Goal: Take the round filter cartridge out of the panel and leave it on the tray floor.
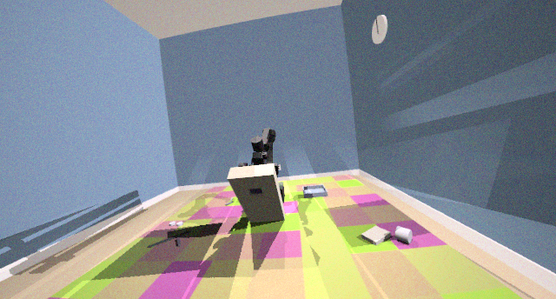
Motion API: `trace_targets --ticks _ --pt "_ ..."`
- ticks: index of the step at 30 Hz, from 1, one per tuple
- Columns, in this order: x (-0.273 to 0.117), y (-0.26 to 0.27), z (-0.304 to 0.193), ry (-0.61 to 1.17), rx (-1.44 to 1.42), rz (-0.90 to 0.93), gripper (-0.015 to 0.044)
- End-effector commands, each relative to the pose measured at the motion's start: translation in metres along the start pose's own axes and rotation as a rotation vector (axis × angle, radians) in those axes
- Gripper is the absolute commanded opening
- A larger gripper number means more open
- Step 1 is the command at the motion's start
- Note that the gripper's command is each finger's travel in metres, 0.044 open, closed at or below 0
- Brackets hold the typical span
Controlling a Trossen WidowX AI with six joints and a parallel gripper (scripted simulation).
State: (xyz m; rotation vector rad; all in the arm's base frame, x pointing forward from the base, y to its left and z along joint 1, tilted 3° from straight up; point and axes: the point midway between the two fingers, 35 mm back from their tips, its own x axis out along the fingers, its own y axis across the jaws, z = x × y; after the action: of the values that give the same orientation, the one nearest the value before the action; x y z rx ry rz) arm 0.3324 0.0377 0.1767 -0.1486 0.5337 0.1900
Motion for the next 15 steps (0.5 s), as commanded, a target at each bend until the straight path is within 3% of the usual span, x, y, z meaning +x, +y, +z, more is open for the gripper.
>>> trace_targets --ticks 1,15 --pt "0.001 0.0 0.0 0.002 -0.032 -0.002 0.0" --pt "-0.054 -0.001 0.001 0.005 0.026 -0.002 0.0"
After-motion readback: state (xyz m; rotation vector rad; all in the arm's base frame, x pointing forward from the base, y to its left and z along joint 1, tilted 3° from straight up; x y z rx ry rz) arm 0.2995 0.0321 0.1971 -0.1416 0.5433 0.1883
